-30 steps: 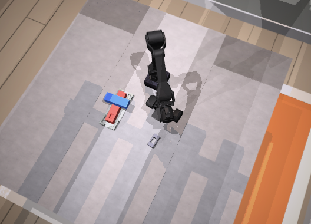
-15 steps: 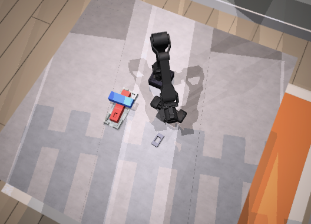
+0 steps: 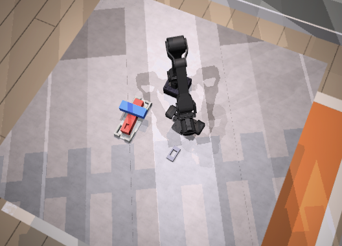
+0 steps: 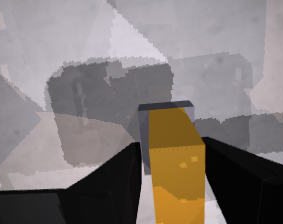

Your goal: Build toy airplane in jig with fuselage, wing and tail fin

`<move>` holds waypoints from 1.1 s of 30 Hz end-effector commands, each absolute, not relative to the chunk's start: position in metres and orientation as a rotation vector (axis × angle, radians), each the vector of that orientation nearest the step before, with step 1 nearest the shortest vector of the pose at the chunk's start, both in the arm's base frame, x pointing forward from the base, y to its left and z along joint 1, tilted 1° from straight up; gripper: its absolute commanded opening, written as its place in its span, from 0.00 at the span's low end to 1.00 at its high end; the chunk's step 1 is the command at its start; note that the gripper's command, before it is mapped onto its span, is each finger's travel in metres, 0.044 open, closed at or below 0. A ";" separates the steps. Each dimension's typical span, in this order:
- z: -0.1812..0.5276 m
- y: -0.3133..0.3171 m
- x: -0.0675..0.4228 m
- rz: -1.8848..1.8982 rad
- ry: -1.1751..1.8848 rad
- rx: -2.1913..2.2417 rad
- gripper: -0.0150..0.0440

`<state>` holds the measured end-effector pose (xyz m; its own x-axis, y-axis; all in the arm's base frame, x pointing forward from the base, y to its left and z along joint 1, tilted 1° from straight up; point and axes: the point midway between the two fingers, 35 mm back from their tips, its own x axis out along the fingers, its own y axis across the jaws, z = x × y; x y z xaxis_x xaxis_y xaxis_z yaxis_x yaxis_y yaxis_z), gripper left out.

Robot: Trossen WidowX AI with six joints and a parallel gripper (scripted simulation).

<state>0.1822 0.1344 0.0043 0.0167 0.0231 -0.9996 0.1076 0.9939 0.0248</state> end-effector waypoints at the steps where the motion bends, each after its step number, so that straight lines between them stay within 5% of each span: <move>1: 0.004 0.135 0.181 -0.067 1.558 0.108 0.38; 9: 0.004 0.135 0.181 -0.067 1.558 0.108 0.25; 33: 0.063 0.139 0.189 -0.067 1.556 0.103 0.25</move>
